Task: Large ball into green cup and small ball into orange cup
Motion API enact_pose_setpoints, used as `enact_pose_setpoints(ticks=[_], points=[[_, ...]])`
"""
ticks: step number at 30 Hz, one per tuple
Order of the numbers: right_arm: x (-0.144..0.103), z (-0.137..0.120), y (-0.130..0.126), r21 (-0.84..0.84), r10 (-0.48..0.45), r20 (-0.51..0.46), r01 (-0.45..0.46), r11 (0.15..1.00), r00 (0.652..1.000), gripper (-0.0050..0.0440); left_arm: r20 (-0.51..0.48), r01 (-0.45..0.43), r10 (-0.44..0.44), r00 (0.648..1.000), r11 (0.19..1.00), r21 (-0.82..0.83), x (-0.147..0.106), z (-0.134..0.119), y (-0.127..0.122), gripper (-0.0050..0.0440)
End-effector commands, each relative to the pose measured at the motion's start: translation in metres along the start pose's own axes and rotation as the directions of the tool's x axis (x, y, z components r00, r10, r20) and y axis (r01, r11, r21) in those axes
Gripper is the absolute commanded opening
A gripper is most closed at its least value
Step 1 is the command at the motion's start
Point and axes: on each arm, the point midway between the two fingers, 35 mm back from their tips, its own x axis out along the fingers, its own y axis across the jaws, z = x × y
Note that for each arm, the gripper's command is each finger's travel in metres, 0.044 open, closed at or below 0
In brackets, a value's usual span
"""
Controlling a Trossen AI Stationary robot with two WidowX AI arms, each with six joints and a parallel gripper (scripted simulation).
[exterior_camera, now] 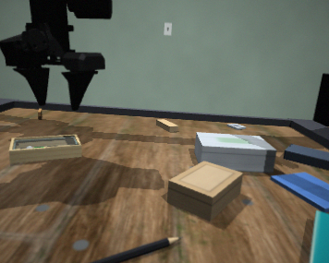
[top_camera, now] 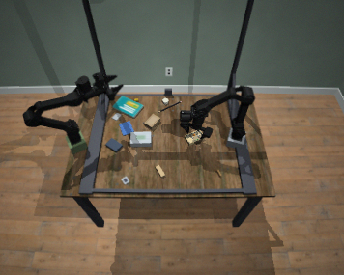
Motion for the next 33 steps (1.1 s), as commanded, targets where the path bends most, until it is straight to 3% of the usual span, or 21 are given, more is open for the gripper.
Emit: enact_pose_setpoints(ticks=[1, 4, 10, 14, 16, 19, 21, 33], points=[[-0.001, 0.007, 0.0, 0.0, 0.0, 0.017, 0.0, 1.0, 1.0, 0.04, 0.016, -0.003, 0.0, 1.0, 0.978, 0.211, 0.007, 0.012, 0.006, 0.04], [-0.001, 0.007, 0.0, 0.0, 0.0, 0.017, 0.0, 1.0, 1.0, 0.04, 0.026, 0.0, -0.01, 1.0, 0.938, 0.348, 0.012, 0.019, 0.007, 0.04], [-0.001, 0.007, 0.0, 0.0, 0.0, 0.017, 0.0, 1.0, 1.0, 0.04, 0.032, 0.001, -0.016, 0.999, 0.9, 0.436, 0.015, 0.025, 0.008, 0.04], [-0.001, 0.007, 0.0, 0.0, 0.0, 0.017, 0.0, 1.0, 1.0, 0.04, 0.044, -0.001, -0.034, 0.998, 0.781, 0.624, 0.024, 0.037, 0.009, 0.04], [-0.001, 0.007, 0.0, 0.0, 0.0, 0.017, 0.0, 1.0, 1.0, 0.04, 0.043, -0.004, -0.031, 0.999, 0.76, 0.65, 0.024, 0.038, 0.01, 0.04], [-0.001, 0.007, 0.0, 0.0, 0.0, 0.017, 0.0, 1.0, 1.0, 0.04, 0.028, -0.014, -0.004, 1.0, 0.776, 0.631, 0.017, 0.033, 0.016, 0.04], [-0.001, 0.007, 0.0, 0.0, 0.0, 0.017, 0.0, 1.0, 1.0, 0.04, 0.045, 0.0, -0.034, 0.998, 0.794, 0.608, 0.023, 0.035, 0.008, 0.04], [-0.001, 0.007, 0.0, 0.0, 0.0, 0.017, 0.0, 1.0, 1.0, 0.04, 0.028, 0.005, -0.027, 0.999, 0.791, 0.612, 0.019, 0.033, 0.006, 0.04]])
